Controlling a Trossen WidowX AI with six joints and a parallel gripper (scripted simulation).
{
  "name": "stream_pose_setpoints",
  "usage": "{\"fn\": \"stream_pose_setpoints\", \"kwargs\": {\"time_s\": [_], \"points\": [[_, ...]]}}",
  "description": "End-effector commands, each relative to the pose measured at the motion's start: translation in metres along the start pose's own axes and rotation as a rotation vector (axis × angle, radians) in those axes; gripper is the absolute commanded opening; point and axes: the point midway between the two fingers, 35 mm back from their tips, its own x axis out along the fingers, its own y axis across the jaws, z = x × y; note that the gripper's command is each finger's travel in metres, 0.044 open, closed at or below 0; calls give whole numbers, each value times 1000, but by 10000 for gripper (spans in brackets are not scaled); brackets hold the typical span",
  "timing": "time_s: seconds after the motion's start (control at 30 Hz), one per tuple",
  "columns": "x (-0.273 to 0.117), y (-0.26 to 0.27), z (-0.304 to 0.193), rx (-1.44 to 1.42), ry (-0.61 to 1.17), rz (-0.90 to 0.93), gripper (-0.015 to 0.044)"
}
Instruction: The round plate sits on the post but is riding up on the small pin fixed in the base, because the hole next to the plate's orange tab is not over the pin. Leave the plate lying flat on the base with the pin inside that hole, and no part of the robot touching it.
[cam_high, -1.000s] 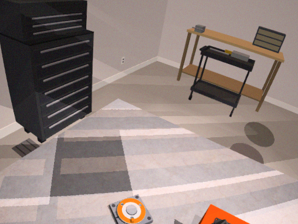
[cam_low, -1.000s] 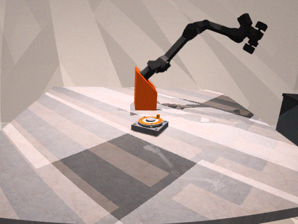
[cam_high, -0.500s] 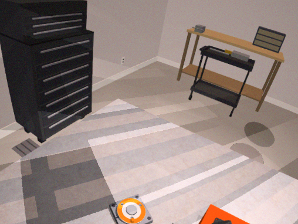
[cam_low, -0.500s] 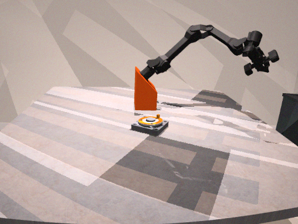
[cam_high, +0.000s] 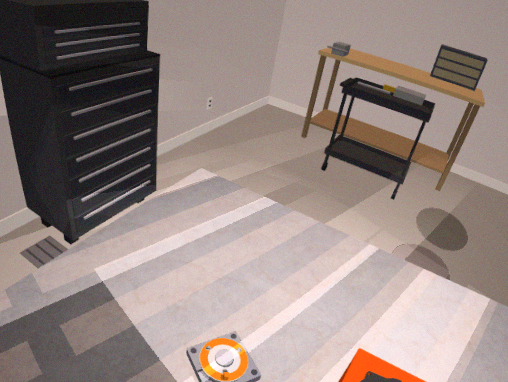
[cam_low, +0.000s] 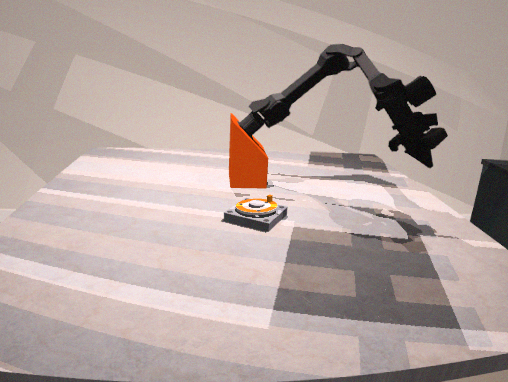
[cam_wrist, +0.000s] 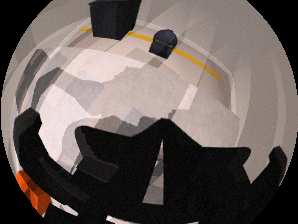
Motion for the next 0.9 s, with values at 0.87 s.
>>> {"fn": "stream_pose_setpoints", "kwargs": {"time_s": [0.87], "points": [[-205, 160, -326, 1719, 719, -330, 0]]}}
